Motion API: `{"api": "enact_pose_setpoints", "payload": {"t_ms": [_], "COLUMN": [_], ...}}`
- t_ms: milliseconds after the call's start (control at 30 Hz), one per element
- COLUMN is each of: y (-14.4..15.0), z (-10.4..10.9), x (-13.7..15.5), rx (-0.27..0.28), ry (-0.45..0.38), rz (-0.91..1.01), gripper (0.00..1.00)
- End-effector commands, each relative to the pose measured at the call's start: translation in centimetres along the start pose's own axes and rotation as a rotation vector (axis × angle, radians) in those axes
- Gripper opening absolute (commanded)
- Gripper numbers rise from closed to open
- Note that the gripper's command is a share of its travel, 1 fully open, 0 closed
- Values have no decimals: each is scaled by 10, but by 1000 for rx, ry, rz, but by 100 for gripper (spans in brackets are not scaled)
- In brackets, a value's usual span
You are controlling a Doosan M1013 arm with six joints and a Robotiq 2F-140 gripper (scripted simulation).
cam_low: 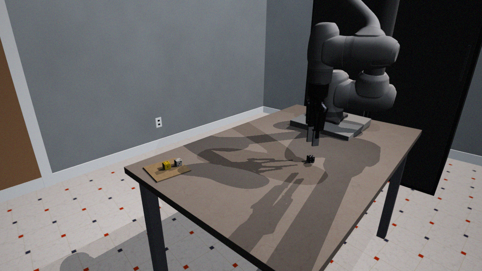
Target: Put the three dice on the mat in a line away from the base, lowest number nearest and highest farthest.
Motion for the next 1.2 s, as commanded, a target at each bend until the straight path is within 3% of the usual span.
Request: {"api": "enact_pose_setpoints", "payload": {"t_ms": [0,1167], "y": [0,1], "z": [-3,-45], "x": [0,0], "rx": [1,1], "ry": [0,0], "rz": [0,0], "gripper": [32,32]}}
Point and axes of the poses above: the point where the finger pads meet when closed, its own z axis back along the fingers, its own y axis across the jaws, x = y × z, the point moved 10 cm from there along z, back along the fingers, and after that the axes turned 1 degree about z, right-handed, at the moved point
